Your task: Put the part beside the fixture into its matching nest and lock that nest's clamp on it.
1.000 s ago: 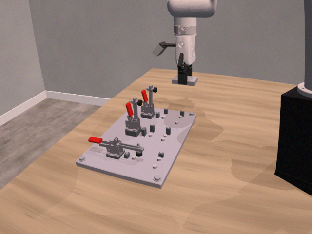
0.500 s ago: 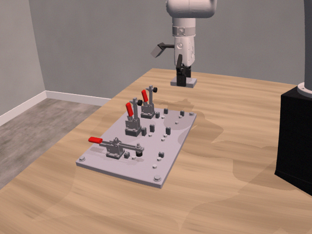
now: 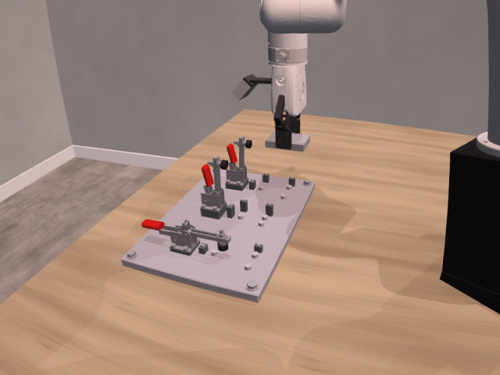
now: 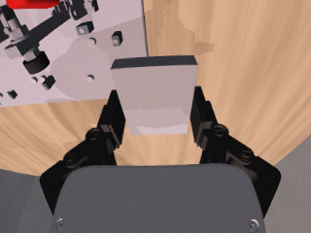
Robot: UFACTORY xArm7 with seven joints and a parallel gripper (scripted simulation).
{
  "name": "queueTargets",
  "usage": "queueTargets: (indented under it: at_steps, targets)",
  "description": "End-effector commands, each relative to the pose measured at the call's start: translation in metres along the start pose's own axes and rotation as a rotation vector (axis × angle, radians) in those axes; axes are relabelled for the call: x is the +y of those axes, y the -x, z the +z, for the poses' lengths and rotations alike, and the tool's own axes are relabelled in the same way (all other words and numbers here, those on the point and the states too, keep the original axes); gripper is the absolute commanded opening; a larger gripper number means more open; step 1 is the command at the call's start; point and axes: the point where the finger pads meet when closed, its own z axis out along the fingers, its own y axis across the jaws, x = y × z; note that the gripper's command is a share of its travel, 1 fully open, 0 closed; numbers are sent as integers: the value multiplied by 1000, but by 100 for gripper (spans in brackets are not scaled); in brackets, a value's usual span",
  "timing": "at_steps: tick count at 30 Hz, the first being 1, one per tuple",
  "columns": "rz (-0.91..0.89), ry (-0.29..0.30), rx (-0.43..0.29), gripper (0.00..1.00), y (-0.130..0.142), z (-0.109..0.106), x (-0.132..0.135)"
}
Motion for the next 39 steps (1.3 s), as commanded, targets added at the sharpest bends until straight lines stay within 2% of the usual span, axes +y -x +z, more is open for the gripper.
queueTargets:
  at_steps: [1,10,19,39]
  targets:
    - [0,2,3,0,-2,1,-24]
    - [0,2,3,0,-2,3,-58]
    - [0,2,3,0,-3,4,-74]
    - [0,2,3,0,-3,5,-79]
